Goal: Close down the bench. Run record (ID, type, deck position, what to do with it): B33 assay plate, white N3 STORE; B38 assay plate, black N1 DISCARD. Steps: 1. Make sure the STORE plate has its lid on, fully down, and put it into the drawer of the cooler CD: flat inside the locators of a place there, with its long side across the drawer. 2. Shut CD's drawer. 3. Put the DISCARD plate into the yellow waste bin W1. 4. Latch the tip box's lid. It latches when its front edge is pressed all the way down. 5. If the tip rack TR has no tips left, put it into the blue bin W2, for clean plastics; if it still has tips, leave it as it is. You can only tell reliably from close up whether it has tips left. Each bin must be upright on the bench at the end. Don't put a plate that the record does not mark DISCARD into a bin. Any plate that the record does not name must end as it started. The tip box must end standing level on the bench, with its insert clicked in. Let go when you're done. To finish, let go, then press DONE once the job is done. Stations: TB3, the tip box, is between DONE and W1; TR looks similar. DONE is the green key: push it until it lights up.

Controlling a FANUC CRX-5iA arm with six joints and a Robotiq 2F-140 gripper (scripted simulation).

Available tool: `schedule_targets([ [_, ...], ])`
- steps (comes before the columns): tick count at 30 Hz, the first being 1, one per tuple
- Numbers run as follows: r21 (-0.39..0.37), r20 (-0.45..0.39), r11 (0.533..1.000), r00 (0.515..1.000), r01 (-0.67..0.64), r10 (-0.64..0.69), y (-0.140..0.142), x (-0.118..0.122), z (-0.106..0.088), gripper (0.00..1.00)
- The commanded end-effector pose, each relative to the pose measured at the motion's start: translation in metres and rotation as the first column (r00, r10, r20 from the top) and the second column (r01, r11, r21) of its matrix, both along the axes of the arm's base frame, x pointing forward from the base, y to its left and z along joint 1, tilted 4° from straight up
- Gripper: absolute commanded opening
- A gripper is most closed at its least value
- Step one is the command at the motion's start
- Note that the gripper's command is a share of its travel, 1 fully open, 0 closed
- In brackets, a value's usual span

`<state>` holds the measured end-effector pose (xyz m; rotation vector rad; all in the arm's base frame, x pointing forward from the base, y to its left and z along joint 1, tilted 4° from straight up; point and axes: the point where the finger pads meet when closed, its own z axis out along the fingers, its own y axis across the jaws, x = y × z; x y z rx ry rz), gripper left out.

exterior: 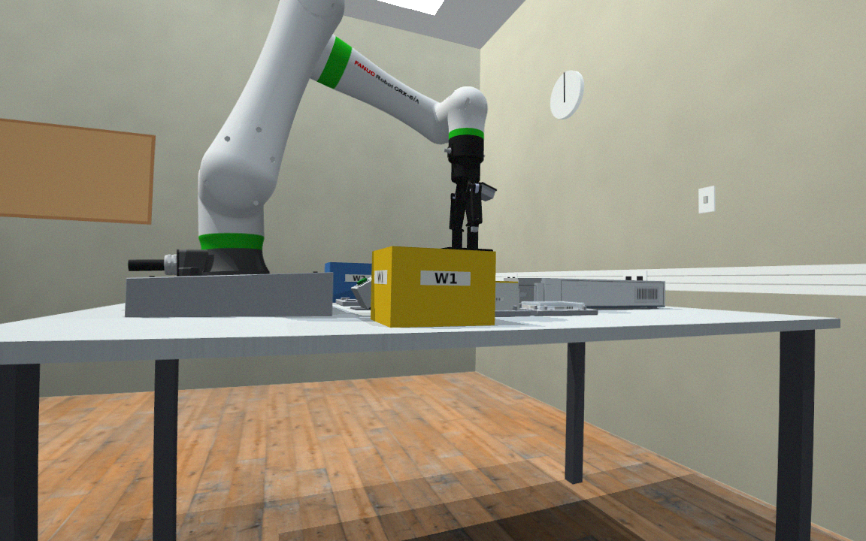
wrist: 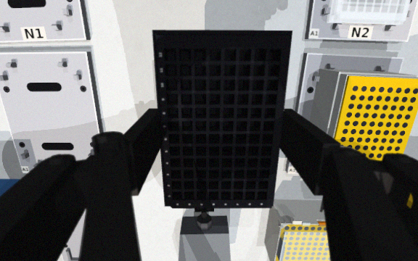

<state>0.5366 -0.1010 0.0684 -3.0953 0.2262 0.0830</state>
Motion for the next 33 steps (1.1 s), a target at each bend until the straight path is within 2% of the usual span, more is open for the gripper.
schedule_targets([
  [1,-0.001,0.002,1.000,1.000,0.000,0.000,-0.008,-0.006,0.001,0.10],
  [33,-0.001,0.002,1.000,1.000,0.000,0.000,-0.063,-0.057,0.001,0.10],
])
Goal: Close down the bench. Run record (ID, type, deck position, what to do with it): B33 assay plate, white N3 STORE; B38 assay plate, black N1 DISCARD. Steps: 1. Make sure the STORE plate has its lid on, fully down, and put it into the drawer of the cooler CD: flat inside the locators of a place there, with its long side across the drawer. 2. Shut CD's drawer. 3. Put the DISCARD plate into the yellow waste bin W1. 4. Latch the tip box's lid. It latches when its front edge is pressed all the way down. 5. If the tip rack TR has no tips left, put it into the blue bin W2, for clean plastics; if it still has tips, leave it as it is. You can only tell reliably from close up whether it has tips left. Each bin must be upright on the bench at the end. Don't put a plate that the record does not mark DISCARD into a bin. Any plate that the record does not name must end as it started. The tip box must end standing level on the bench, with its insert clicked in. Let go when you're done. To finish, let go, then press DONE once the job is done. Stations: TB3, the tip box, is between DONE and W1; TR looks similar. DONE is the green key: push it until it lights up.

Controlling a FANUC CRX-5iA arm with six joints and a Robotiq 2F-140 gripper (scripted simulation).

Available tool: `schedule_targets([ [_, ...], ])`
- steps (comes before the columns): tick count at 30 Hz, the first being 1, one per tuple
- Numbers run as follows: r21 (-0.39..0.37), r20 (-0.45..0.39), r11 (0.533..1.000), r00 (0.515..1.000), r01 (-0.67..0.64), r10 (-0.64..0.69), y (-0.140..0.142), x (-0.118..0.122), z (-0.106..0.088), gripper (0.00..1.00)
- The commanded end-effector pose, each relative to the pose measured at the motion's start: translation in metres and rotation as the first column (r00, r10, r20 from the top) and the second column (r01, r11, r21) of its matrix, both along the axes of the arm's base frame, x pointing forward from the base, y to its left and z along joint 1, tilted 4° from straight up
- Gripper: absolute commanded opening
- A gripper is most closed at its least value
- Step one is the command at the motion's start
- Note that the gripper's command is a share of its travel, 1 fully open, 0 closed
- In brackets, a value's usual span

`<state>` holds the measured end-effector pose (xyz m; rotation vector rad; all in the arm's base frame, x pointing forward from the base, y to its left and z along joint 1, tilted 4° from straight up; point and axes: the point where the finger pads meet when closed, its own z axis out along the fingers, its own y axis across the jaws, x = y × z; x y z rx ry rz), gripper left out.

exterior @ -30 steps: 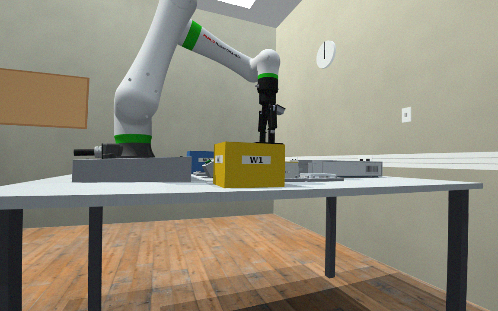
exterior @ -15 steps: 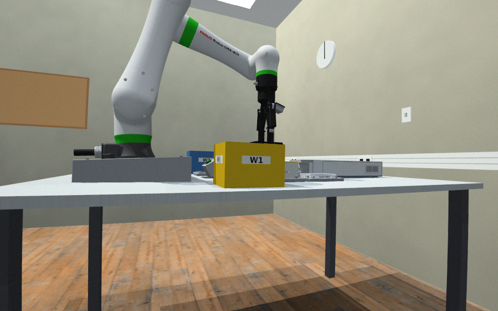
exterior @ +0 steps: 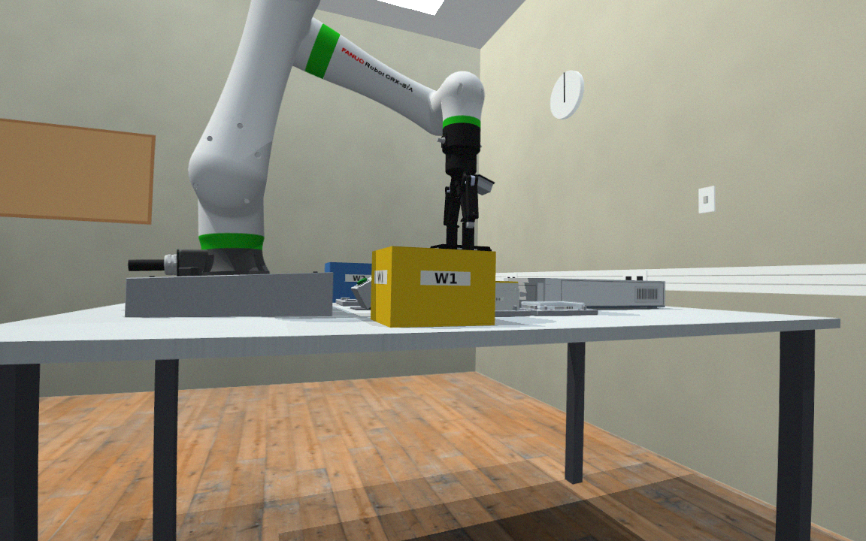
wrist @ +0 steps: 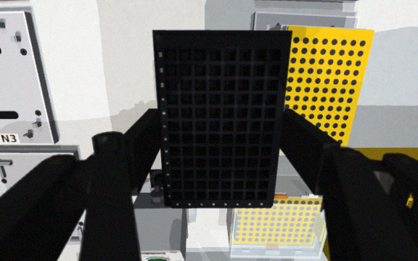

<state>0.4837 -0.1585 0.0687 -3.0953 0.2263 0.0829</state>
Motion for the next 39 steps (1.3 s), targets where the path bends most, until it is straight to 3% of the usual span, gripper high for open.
schedule_targets([
  [1,-0.001,0.002,1.000,1.000,0.000,0.000,-0.007,-0.006,0.001,0.10],
  [39,-0.001,0.002,1.000,1.000,0.000,0.000,-0.074,-0.067,0.001,0.10],
])
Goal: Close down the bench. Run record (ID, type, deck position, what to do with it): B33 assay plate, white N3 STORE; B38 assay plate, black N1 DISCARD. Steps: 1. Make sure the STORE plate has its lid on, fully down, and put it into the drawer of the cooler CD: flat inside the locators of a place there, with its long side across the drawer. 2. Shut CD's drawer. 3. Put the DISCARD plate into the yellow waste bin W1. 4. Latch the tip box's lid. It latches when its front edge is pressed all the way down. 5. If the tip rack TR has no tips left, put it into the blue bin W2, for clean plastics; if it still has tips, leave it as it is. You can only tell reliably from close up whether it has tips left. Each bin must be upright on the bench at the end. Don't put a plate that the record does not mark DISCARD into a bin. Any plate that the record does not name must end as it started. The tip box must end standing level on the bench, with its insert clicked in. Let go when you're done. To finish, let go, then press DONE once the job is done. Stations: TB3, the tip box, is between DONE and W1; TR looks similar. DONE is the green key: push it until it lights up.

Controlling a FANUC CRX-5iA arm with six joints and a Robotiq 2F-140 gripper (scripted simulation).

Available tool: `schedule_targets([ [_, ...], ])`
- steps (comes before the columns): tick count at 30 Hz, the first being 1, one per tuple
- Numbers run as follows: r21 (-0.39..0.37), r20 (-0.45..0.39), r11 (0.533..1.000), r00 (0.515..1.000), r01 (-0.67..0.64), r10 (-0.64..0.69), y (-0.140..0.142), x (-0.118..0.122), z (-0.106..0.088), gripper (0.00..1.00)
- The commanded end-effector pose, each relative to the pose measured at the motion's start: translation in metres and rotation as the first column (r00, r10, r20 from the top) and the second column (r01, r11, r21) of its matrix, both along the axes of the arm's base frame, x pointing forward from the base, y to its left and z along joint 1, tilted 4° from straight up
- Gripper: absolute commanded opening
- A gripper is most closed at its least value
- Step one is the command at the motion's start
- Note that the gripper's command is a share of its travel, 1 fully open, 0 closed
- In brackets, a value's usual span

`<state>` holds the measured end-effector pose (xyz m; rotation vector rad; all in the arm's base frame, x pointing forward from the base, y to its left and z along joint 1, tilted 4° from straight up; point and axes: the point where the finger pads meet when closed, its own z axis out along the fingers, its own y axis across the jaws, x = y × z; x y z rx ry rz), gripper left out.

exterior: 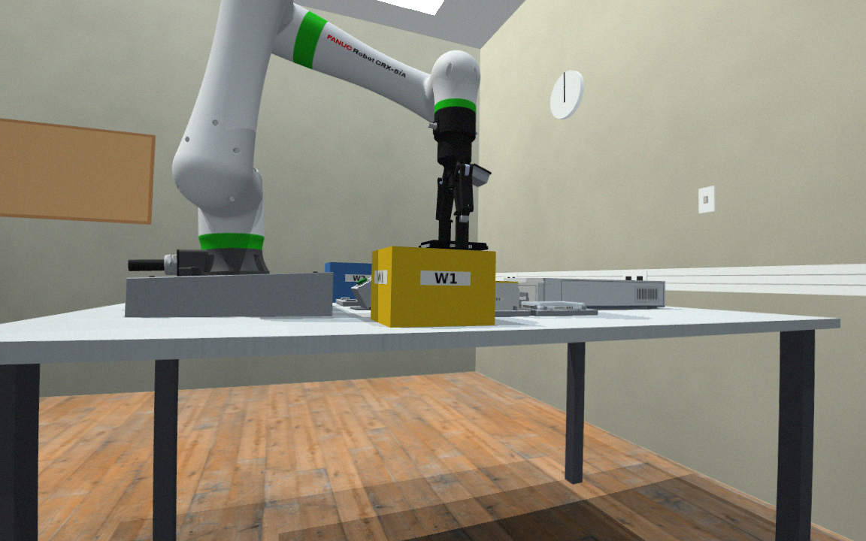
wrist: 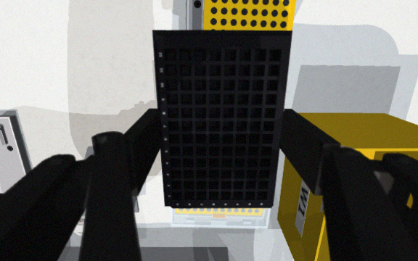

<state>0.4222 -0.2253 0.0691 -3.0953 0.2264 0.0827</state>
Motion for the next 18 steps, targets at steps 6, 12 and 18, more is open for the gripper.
schedule_targets([
  [6,-0.001,0.002,1.000,1.000,0.000,0.000,-0.019,-0.017,0.001,0.10],
  [12,-0.001,0.002,1.000,1.000,0.000,0.000,-0.027,-0.024,0.001,0.10],
  [18,-0.001,0.002,1.000,1.000,0.000,0.000,-0.039,-0.035,0.001,0.10],
])
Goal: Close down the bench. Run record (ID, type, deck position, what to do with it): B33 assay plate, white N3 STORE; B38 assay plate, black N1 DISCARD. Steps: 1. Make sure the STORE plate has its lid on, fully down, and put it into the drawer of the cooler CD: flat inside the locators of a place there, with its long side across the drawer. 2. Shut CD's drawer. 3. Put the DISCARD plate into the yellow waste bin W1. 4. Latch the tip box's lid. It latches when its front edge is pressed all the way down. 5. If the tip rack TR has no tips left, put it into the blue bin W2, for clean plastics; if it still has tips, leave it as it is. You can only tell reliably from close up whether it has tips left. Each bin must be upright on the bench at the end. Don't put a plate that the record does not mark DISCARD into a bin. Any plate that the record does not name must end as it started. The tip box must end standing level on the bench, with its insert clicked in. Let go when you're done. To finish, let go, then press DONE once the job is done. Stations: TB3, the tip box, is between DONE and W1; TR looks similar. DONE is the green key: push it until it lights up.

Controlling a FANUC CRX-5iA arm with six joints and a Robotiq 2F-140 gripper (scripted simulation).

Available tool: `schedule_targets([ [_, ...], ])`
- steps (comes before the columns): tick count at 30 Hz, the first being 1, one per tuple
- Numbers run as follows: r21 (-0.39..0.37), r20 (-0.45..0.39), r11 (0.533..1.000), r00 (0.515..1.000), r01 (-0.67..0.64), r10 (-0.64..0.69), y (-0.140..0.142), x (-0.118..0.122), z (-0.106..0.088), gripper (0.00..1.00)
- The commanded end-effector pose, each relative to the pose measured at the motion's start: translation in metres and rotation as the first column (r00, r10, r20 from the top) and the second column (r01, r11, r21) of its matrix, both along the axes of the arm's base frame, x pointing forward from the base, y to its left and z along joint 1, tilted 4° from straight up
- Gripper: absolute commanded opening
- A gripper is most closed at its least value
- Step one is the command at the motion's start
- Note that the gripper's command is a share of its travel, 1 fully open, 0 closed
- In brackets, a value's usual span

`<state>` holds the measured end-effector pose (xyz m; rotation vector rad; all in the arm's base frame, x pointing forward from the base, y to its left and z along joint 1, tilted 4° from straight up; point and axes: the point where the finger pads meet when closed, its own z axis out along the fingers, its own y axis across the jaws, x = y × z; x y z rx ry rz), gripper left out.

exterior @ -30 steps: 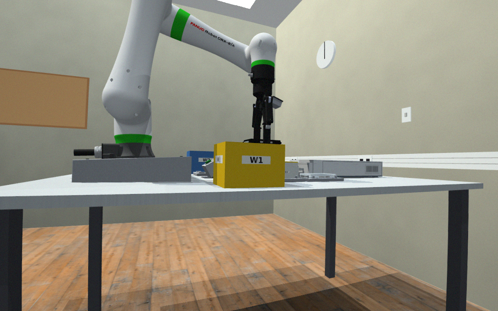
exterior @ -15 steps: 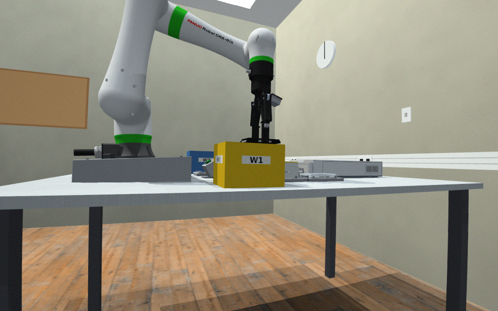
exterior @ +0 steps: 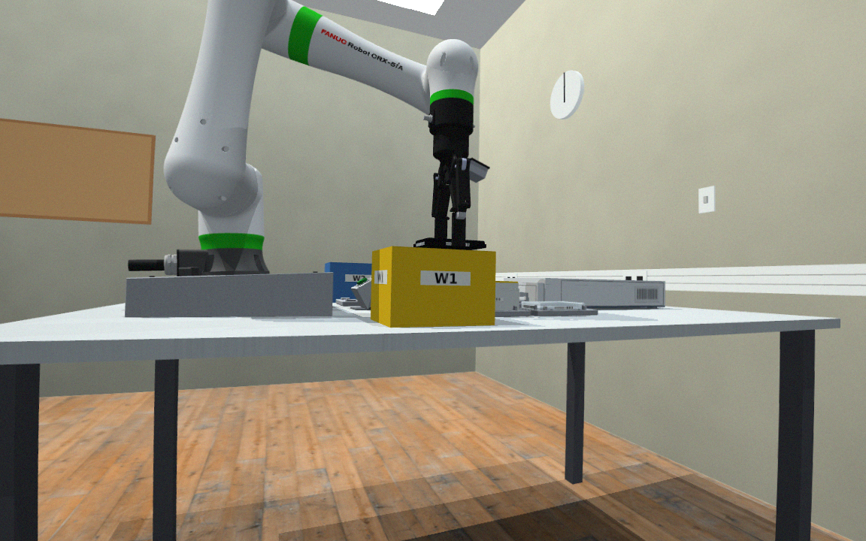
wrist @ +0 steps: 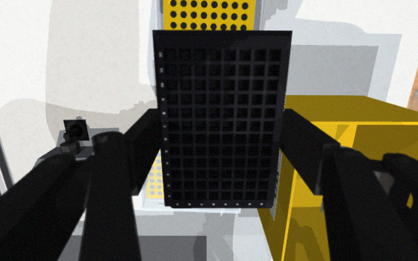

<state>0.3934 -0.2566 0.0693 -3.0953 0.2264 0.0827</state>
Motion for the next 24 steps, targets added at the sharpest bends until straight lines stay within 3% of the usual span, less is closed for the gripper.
schedule_targets([
  [1,-0.001,0.002,1.000,1.000,0.000,0.000,-0.009,-0.008,0.001,0.10],
  [24,-0.001,0.001,1.000,1.000,0.000,0.000,-0.051,-0.046,0.001,0.10],
])
